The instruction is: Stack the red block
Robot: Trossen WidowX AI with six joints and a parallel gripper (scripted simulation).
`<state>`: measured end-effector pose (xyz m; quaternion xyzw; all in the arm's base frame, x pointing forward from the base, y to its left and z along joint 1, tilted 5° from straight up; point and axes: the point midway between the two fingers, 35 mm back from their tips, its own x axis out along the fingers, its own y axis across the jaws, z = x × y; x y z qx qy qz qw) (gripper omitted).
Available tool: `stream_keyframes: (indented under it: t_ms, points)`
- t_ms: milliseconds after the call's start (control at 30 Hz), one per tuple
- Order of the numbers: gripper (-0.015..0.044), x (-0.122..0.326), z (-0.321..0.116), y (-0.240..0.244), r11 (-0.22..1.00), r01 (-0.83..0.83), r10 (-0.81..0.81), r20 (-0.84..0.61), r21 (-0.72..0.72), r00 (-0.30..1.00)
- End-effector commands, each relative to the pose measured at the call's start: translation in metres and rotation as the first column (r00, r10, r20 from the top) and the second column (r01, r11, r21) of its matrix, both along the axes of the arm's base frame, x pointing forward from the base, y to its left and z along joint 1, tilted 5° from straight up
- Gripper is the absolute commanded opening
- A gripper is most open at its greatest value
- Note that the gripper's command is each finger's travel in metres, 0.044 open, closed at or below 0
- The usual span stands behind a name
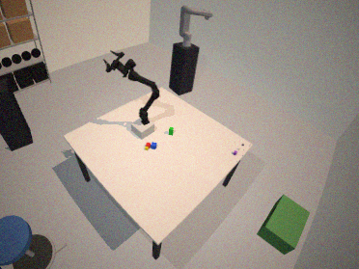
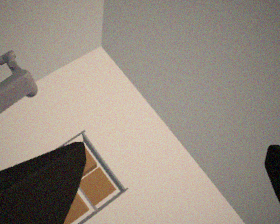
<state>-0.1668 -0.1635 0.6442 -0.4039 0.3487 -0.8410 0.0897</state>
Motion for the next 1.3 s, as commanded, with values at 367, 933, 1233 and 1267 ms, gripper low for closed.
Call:
stream_keyframes:
  t_ms: [367,933,1233,1267]
  points:
    - [0.044,0.027,-0.08,-0.107,0.923,-0.303,0.266,0.178,0.236,0.947]
    - [0.044,0.158,-0.231,-0.206,0.513,-0.678,0.503,0.455,0.527,0.734]
    - [0.044,0.246,-0.319,-0.205,0.173,-0.745,0.532,0.575,0.644,0.621]
    - [0.044,0.255,-0.328,-0.203,0.134,-0.745,0.531,0.587,0.654,0.611]
